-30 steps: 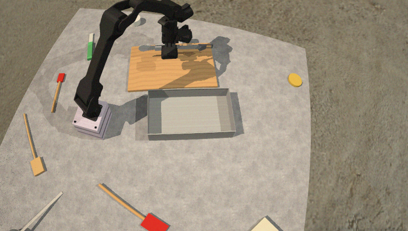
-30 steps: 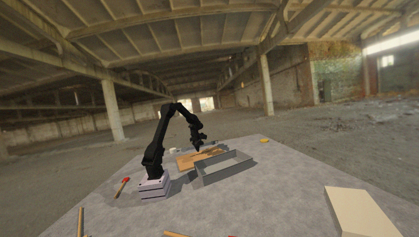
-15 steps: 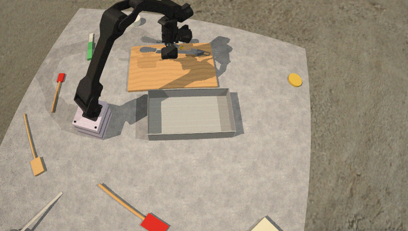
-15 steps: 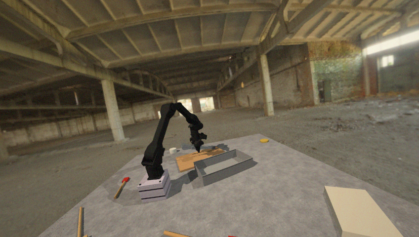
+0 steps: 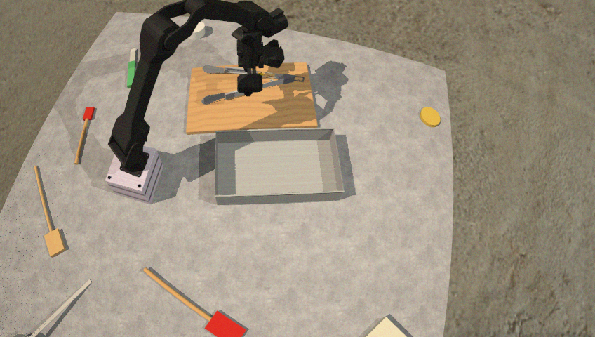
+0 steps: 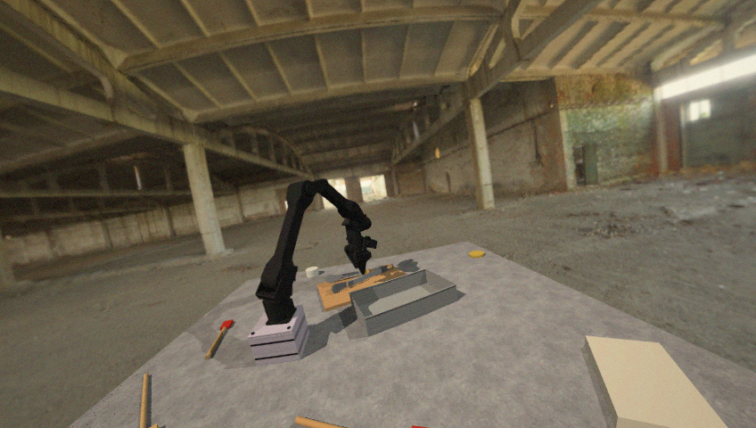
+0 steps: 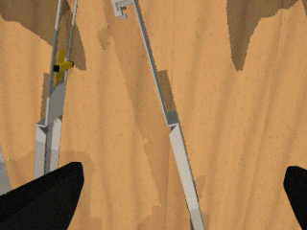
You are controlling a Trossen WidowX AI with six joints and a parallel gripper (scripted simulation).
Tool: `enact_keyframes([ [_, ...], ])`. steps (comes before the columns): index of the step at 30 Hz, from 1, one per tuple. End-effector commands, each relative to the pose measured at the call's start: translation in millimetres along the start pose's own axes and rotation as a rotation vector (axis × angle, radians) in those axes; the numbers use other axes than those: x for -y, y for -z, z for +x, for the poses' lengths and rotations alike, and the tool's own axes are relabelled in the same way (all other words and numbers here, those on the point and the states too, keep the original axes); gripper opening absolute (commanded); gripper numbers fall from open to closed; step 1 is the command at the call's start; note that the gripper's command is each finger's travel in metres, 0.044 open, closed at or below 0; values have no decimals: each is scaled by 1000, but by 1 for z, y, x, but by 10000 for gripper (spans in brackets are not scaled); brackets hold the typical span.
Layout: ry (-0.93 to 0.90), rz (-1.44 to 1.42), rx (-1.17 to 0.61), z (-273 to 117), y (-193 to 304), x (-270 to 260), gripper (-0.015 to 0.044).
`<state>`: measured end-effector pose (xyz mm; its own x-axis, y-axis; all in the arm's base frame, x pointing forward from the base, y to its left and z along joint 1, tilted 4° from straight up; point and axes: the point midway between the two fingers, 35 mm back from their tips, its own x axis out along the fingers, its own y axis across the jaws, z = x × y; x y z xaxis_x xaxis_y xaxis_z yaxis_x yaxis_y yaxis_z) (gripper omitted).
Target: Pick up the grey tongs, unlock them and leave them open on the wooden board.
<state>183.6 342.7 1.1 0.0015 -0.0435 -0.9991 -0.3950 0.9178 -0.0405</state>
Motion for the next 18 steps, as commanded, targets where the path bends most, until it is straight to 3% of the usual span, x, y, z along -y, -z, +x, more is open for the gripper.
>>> enact_keyframes([
  [1, -3, 12, 13, -34, -5, 56, 440],
  [5, 1, 13, 13, -58, 5, 109, 440],
  [12, 1, 14, 14, -61, 5, 111, 440],
  [18, -6, 30, 27, -108, 5, 110, 440],
])
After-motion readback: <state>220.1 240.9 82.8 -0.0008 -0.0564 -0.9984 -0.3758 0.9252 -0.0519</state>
